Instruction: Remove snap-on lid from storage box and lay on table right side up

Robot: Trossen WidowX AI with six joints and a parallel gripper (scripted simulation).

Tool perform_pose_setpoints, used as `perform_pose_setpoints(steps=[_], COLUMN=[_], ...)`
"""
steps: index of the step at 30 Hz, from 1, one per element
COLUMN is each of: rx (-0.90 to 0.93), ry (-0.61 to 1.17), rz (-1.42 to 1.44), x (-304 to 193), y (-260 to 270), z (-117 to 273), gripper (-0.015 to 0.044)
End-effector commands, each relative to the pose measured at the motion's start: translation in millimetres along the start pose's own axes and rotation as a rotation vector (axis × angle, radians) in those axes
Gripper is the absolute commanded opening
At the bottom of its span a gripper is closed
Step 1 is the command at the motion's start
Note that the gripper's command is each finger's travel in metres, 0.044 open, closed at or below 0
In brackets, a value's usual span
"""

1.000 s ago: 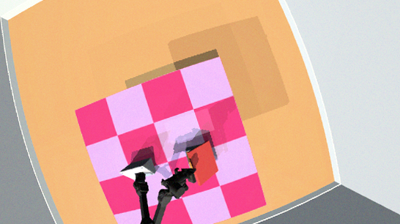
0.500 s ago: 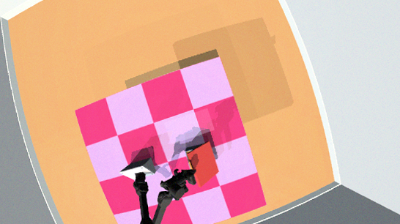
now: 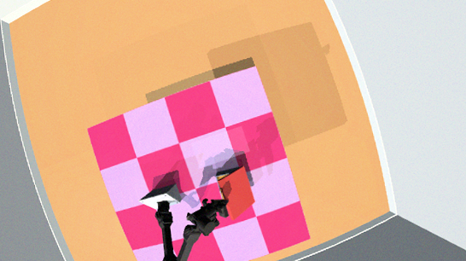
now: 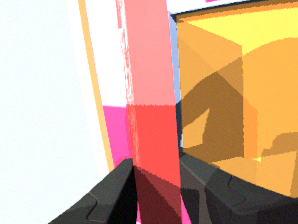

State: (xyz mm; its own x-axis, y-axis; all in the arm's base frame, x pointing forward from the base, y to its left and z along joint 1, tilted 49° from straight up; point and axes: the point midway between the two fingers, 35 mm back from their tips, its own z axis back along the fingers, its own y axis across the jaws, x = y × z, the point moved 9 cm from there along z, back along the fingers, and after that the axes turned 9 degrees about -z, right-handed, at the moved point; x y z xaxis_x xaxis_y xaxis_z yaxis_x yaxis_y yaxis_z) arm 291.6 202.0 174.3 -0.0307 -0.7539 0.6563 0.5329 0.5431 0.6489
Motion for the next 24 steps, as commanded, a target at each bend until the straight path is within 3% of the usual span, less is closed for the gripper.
perform_pose_setpoints(steps=[1, 24], rx=[0.008, 0.007], ry=[0.005, 0.004], rz=[-0.004, -0.003], x=[8, 54], y=[2, 4], z=[2, 7], gripper=[0.0000, 0.0000])
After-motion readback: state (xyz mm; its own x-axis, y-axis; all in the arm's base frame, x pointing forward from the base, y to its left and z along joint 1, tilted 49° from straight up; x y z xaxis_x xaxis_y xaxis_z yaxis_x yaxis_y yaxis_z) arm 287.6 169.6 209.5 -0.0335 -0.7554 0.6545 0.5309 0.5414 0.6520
